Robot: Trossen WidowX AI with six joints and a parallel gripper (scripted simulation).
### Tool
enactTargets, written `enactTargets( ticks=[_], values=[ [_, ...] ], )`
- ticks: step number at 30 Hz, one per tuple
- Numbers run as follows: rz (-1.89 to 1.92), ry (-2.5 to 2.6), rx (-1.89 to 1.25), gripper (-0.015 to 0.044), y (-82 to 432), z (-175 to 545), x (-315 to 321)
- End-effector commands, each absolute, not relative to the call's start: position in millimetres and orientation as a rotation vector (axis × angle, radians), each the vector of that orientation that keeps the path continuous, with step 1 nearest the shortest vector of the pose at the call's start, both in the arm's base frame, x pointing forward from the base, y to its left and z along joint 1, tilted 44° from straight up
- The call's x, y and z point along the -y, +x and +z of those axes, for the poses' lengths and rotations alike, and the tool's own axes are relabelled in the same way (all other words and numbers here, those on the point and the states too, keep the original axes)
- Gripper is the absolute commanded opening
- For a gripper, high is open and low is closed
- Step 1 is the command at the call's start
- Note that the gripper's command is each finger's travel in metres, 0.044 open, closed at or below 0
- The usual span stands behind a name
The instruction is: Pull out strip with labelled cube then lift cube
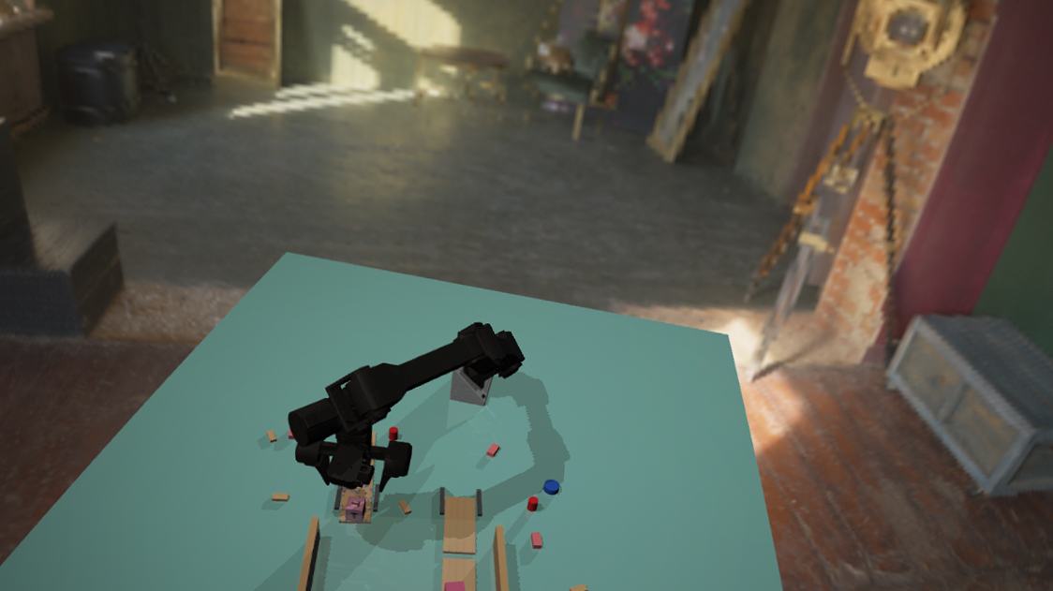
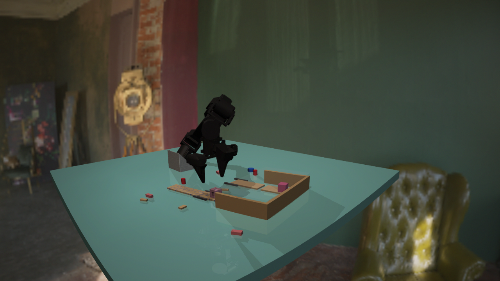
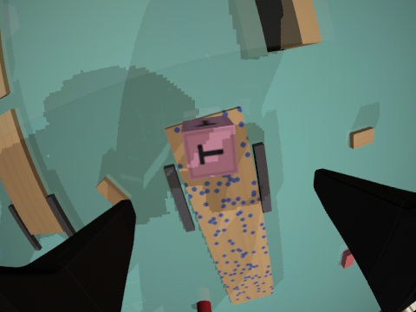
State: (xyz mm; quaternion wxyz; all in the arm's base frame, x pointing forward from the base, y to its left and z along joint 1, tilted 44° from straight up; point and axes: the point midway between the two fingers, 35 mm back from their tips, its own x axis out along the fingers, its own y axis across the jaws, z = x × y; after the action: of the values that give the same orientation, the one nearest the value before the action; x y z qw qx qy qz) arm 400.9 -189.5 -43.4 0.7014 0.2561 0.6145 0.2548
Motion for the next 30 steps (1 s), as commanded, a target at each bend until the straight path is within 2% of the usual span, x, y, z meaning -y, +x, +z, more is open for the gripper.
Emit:
enactTargets(
  ticks=[1,8,30],
  values=[
    [0.570,0.579,-1.372,0.0440,410,-42,185],
    [0.570,0.579,-1.372,0.0256,412,-48,180],
    [0.571,0.579,-1.371,0.0250,416,-75,156]
  ],
)
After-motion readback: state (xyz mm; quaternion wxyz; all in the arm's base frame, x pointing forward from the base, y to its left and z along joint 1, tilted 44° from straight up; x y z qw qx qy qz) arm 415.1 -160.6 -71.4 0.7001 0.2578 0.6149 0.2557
